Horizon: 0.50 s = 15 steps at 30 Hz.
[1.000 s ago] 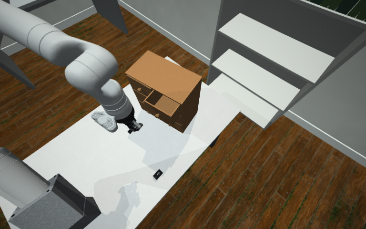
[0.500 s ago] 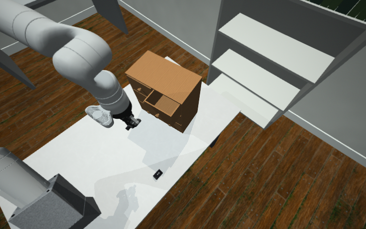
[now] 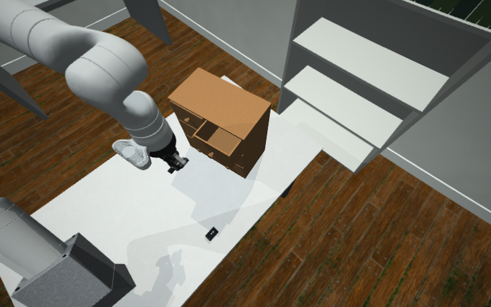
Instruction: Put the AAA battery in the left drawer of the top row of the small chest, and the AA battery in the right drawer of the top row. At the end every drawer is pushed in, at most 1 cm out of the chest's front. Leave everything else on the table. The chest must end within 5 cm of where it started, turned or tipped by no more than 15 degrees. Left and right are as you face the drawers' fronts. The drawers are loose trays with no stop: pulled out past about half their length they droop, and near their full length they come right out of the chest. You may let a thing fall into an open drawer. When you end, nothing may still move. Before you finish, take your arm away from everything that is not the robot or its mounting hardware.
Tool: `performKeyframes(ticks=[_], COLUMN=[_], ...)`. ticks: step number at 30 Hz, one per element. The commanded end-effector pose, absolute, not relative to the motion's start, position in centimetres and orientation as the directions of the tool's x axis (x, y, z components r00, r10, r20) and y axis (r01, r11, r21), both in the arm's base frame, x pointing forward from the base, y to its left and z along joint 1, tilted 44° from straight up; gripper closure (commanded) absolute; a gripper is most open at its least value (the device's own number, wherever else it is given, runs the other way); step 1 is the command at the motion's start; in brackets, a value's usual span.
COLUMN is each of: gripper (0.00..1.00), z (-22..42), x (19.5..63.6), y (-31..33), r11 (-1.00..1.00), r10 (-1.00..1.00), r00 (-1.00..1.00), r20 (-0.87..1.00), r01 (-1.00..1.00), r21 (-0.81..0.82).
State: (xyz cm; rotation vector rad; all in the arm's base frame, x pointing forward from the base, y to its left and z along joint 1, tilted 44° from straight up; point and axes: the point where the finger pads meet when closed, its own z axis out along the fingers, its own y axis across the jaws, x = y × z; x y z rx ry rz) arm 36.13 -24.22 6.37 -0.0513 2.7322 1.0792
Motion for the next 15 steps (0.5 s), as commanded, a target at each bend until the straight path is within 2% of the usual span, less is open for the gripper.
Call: performKeyframes(ticks=[1, 15], gripper=[0.91, 0.91], z=[6.43, 6.41], x=[36.13, 36.12], y=[-24.32, -24.31], r11=[0.734, 0.733], r10=[0.043, 0.051], r00=[-0.978, -0.976], r20=[-0.202, -0.211], r01=[-0.106, -0.106], r21=[0.671, 0.671])
